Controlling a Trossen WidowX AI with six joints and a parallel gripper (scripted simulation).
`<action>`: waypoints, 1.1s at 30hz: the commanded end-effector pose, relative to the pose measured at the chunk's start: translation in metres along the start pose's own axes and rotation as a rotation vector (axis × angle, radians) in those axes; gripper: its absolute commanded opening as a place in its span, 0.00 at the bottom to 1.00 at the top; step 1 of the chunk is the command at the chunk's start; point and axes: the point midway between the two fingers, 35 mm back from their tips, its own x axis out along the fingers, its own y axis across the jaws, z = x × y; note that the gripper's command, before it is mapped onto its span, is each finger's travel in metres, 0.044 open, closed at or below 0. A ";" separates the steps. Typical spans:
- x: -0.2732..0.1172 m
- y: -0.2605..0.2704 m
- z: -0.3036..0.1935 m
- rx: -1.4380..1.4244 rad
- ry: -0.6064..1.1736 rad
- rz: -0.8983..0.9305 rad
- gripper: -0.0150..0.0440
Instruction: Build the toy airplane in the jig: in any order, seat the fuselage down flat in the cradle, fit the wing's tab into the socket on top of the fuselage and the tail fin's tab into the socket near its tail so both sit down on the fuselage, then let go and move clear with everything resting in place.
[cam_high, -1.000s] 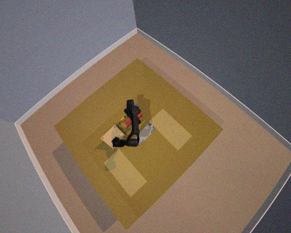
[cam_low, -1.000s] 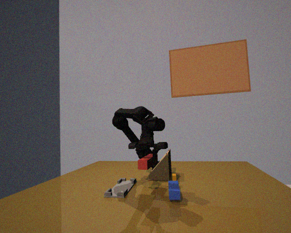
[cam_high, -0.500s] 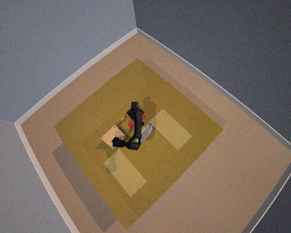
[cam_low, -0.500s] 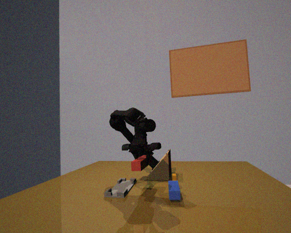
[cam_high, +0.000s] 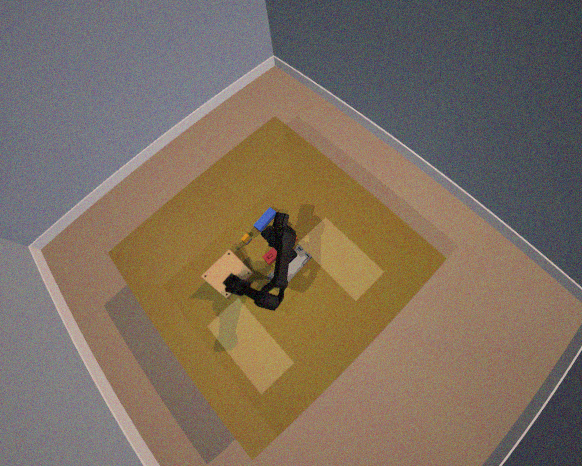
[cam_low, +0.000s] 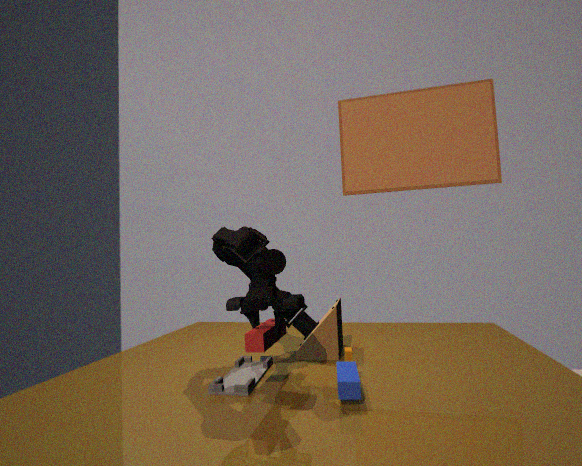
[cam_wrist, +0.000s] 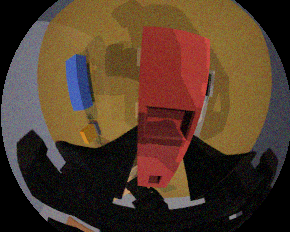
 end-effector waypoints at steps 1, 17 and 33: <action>0.006 -0.010 -0.002 -0.016 0.000 -0.008 0.25; 0.026 -0.055 -0.009 -0.053 0.003 -0.025 0.25; 0.031 -0.065 -0.012 -0.062 0.004 -0.033 0.58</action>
